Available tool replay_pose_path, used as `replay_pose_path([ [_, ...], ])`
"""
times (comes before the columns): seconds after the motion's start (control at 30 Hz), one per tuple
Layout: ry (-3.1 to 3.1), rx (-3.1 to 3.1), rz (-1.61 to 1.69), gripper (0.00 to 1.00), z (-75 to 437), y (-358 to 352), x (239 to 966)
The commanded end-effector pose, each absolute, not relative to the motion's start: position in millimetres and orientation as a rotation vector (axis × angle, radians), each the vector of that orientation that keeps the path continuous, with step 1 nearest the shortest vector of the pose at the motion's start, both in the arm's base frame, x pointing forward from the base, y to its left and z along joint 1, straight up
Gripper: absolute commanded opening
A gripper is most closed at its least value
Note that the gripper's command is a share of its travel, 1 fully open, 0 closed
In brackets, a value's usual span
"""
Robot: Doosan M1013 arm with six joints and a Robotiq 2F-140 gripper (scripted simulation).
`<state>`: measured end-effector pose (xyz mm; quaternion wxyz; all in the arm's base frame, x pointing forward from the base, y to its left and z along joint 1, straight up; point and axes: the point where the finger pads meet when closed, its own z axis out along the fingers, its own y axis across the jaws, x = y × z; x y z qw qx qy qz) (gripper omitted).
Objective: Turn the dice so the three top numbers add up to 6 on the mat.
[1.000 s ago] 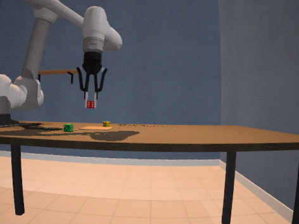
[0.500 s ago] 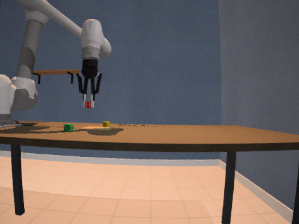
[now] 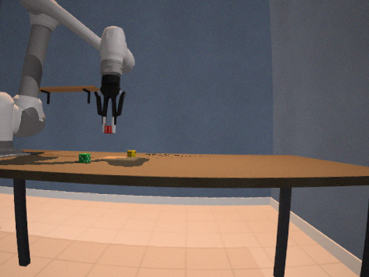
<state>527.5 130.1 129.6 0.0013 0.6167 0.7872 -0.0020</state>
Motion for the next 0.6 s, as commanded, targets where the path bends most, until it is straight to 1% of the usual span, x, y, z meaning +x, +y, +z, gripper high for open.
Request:
replay_pose_path([
  [0.0,2.471,1.936,-0.006,0.16,127,130,528],
  [0.57,2.471,1.936,-0.006,0.16,65,130,528],
])
